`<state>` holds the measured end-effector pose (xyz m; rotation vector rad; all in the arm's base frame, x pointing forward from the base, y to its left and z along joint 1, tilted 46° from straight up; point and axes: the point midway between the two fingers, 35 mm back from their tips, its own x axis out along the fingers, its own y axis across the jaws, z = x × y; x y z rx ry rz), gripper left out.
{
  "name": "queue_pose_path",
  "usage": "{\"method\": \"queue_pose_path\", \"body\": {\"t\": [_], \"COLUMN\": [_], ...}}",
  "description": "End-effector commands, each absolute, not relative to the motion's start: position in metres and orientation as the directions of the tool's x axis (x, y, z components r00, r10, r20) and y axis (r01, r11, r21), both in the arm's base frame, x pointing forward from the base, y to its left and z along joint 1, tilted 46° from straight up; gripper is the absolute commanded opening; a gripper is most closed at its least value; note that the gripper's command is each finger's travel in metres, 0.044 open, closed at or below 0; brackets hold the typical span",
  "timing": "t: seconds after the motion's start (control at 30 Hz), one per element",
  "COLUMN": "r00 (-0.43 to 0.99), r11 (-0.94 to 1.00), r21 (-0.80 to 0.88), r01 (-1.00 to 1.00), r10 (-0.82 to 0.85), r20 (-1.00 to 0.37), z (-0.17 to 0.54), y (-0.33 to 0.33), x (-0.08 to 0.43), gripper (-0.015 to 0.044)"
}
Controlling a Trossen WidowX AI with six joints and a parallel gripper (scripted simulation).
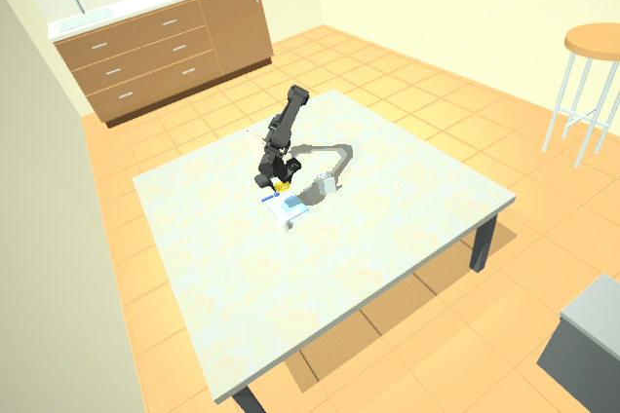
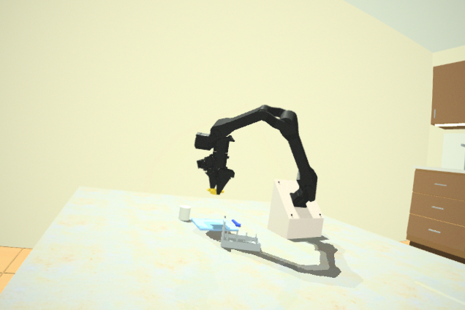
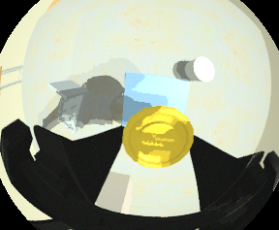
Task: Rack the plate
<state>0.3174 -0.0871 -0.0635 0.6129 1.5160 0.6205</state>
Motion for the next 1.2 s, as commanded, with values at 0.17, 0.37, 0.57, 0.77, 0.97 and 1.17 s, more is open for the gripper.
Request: {"method": "queue_pose_path", "body": {"t": [0.17, 0.37, 0.57, 0.77, 0.97, 1.17], "r00": [-0.030, -0.030, -0.030, -0.029, -0.029, -0.029], "r11": [0.710, 0.710, 0.705, 0.670, 0.605, 0.514], "r21": [0.704, 0.704, 0.686, 0.639, 0.566, 0.471], "r01": [-0.007, -0.002, 0.181, 0.379, 0.560, 0.717], "r10": [0.703, 0.704, 0.701, 0.698, 0.697, 0.697], "r20": [-0.710, -0.710, -0.713, -0.715, -0.716, -0.717], "z": [-0.028, -0.024, 0.000, 0.025, 0.050, 0.072], "y": [-0.122, -0.125, -0.108, -0.089, -0.069, -0.049], "x": [0.319, 0.318, 0.318, 0.316, 0.310, 0.302], "gripper": [0.0000, 0.0000, 0.0000, 0.0000, 0.0000, 0.0000]}}
